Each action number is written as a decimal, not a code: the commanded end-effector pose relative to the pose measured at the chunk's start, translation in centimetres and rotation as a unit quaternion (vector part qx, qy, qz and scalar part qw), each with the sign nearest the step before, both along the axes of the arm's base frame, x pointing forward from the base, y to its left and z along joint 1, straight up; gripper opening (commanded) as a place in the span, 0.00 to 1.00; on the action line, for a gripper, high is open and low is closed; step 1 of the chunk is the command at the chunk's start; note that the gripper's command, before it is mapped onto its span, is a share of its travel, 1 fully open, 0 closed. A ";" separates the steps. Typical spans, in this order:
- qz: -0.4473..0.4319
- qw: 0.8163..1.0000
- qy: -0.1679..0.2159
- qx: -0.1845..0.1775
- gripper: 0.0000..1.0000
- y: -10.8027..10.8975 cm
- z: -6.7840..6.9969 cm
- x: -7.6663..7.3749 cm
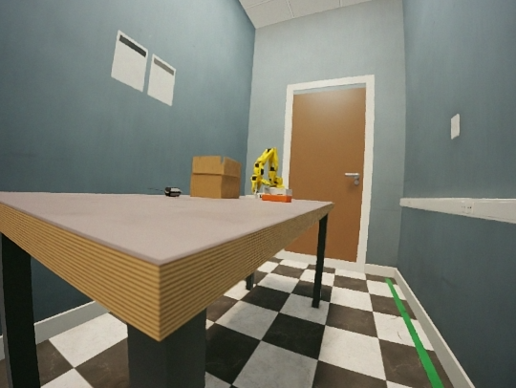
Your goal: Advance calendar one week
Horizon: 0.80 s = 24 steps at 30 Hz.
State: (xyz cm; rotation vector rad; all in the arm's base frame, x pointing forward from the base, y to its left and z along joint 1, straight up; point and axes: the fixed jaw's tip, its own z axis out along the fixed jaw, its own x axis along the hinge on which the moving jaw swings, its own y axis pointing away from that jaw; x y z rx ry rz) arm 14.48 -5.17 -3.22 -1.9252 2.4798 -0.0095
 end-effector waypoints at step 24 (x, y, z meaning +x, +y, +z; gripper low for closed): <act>-0.006 1.000 0.011 0.005 0.00 0.2 -1.1 -0.5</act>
